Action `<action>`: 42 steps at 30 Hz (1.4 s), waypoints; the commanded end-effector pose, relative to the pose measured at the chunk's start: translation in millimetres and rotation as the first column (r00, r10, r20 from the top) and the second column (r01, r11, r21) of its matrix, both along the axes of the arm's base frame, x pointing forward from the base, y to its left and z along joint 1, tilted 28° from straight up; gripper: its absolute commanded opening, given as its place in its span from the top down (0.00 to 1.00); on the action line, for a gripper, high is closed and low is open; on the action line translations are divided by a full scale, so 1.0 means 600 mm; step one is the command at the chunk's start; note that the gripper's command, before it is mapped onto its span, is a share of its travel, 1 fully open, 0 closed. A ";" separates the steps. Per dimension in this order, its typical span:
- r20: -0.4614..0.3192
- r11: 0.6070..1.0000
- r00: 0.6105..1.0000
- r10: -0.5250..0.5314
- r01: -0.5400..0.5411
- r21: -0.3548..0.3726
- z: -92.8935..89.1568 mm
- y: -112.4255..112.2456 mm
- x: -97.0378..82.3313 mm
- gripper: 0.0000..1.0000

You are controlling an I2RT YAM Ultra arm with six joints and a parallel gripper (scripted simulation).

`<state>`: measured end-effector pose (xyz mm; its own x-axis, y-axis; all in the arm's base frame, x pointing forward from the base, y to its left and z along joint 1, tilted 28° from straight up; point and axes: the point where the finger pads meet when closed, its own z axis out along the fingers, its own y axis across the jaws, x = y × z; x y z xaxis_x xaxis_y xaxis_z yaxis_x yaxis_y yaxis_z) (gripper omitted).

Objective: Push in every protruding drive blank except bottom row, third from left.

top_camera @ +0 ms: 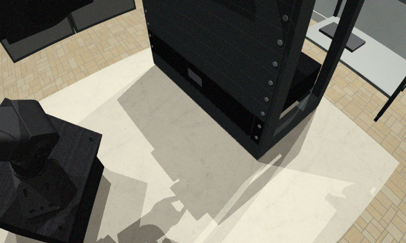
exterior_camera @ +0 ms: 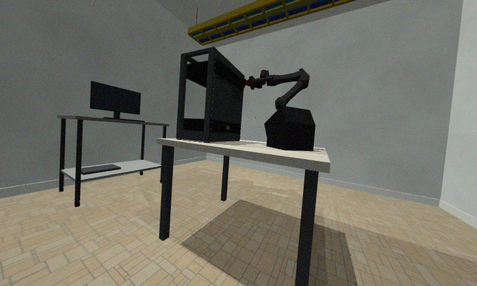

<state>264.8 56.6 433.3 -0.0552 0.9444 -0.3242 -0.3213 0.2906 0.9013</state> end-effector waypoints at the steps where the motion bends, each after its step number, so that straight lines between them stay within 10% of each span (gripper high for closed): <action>1: 0.074 0.999 0.997 0.034 -0.034 -0.004 0.048 0.012 -0.012 1.00; 42: 0.074 1.000 0.997 0.014 -0.014 -0.005 0.053 0.003 -0.004 1.00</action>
